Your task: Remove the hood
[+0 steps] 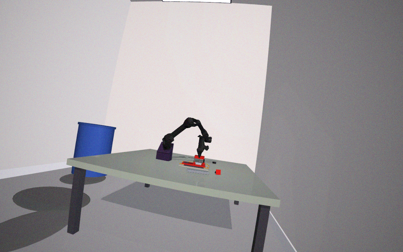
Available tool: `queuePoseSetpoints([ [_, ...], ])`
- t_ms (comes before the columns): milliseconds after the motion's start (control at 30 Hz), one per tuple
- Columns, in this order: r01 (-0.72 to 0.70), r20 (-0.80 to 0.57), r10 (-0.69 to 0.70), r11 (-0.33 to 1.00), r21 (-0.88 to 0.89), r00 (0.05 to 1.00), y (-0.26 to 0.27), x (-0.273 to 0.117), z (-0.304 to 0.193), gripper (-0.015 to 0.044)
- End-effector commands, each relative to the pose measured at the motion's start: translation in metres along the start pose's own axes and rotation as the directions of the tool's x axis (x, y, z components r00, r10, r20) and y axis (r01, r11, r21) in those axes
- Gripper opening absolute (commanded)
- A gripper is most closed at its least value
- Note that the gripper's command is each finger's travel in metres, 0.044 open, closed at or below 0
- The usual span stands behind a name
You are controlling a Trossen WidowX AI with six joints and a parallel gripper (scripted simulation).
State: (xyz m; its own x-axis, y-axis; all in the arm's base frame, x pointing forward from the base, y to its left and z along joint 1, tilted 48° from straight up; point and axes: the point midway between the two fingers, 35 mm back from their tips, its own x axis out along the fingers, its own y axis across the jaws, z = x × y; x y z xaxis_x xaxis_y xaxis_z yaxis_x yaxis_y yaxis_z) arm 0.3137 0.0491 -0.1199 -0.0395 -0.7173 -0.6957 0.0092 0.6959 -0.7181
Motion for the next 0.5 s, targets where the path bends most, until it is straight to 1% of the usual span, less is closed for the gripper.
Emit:
queuePoseSetpoints([
  [0,0.01,-0.005,-0.01,1.0,-0.01,1.0,-0.0011,0.0061,-0.0026,0.0],
  [467,0.011,-0.005,-0.011,1.0,-0.01,1.0,-0.0017,0.0159,-0.0033,0.0],
])
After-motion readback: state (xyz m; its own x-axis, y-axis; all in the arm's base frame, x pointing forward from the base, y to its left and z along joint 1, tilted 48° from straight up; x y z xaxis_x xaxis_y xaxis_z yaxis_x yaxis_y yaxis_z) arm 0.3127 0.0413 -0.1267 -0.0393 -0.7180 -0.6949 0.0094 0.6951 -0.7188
